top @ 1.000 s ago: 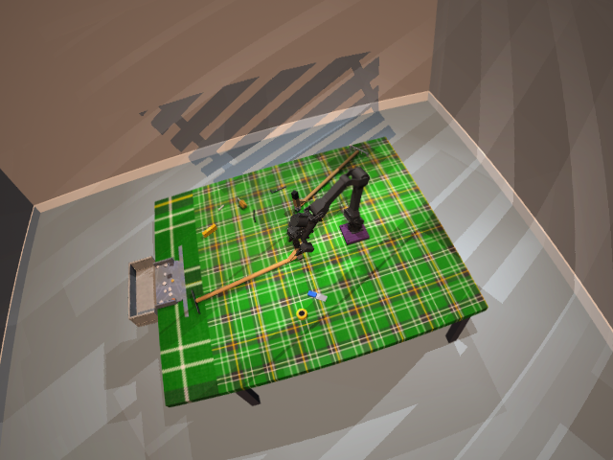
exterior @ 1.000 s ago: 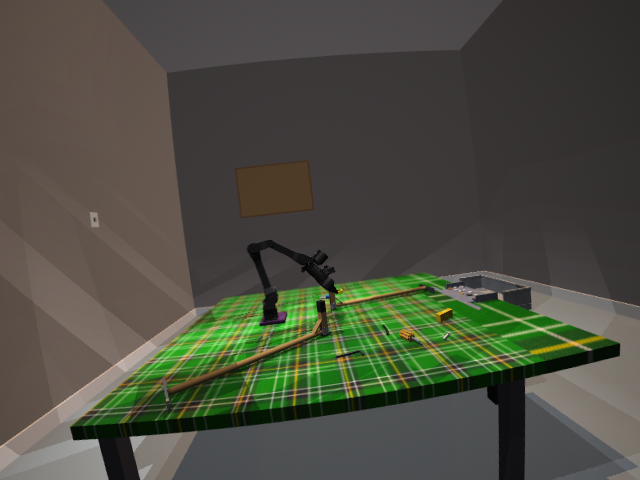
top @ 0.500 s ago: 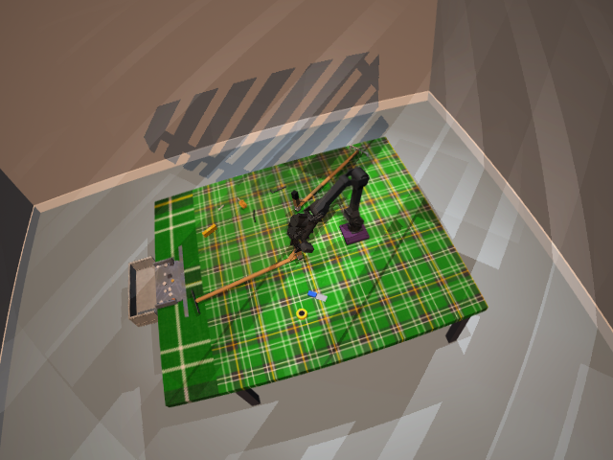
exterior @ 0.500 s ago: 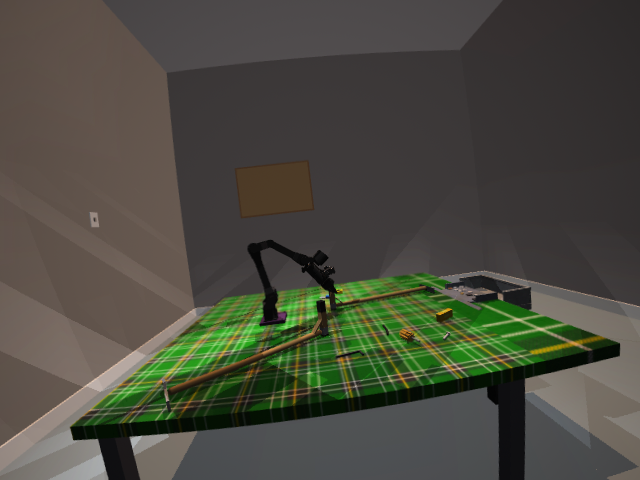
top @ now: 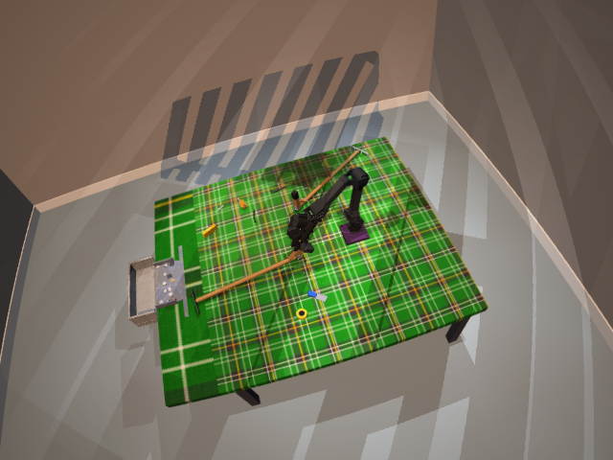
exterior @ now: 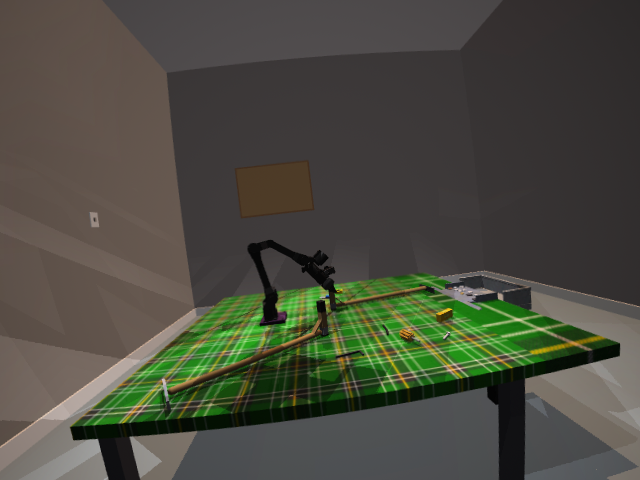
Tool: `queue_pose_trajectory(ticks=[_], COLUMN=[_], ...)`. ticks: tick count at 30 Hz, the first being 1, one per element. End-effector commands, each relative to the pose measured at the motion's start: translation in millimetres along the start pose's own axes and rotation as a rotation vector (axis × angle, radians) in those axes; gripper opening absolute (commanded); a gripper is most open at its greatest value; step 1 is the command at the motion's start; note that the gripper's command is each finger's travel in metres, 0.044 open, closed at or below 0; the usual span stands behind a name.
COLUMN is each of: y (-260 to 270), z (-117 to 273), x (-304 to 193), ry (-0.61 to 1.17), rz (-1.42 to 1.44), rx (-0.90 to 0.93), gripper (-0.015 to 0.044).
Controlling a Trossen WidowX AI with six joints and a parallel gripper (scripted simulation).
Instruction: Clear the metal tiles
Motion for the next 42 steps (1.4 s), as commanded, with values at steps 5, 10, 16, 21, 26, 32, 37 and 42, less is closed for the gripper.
queue_pose_trajectory(ticks=[5, 10, 16, 21, 26, 32, 37, 42], y=[-2, -7, -14, -20, -26, -32, -38, -43], z=[1, 1, 1, 1, 1, 2, 2, 3], x=[1, 2, 2, 2, 2, 2, 1, 1], ry=[0.000, 0.001, 0.001, 0.001, 0.001, 0.001, 0.001, 0.001], rz=[-0.002, -0.010, -0.020, -0.028, -0.037, -0.048, -0.059, -0.073], rx=[-0.004, -0.011, -0.020, -0.027, -0.035, -0.045, -0.054, -0.066], gripper=[0.0000, 0.0000, 0.0000, 0.0000, 0.0000, 0.0000, 0.0000, 0.0000])
Point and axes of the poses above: the point midway between the two fingers, 35 mm back from their tips, its own z axis back along the fingers, its own y axis across the jaws, x = y × z, the point moved 9 cm from there along z, back along the fingers
